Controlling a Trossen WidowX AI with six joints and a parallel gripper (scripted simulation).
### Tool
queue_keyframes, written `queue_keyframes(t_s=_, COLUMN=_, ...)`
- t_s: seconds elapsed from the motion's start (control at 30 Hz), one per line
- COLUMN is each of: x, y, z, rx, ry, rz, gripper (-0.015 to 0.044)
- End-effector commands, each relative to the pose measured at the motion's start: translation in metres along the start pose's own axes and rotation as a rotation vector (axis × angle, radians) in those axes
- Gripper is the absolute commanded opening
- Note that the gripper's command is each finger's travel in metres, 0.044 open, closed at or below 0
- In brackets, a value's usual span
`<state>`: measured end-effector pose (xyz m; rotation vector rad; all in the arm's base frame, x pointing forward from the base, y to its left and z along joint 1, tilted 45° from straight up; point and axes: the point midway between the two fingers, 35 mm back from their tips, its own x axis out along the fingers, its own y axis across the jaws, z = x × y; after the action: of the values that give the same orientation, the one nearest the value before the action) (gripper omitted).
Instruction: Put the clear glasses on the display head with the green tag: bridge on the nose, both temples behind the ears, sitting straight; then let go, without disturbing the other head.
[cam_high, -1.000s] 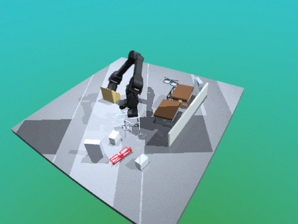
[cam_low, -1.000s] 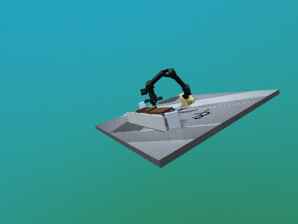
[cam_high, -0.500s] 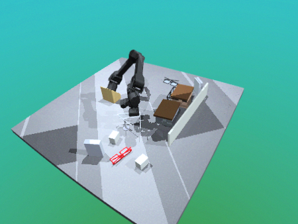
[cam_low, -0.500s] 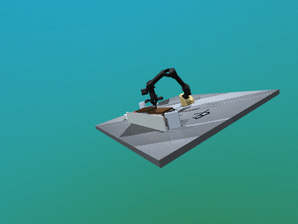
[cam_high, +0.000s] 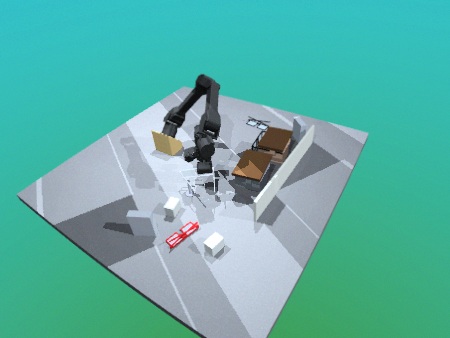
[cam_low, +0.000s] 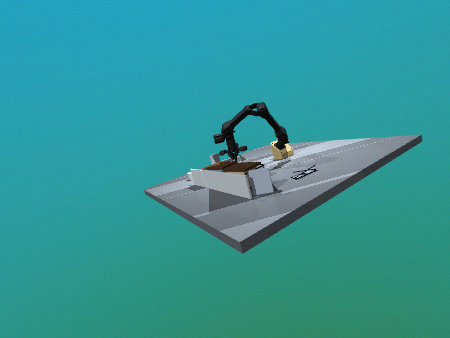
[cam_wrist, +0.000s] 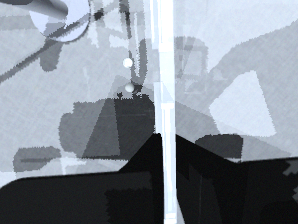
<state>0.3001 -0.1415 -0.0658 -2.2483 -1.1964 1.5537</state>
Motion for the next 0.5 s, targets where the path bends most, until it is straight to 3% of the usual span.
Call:
queue_keyframes(t_s=0.0, x=0.0, y=-0.002, z=-0.004, rx=0.003, ry=0.005, rz=0.0, gripper=0.0)
queue_keyframes(t_s=0.47, x=0.0, y=-0.008, z=-0.017, rx=0.003, ry=0.005, rz=0.0, gripper=0.0)
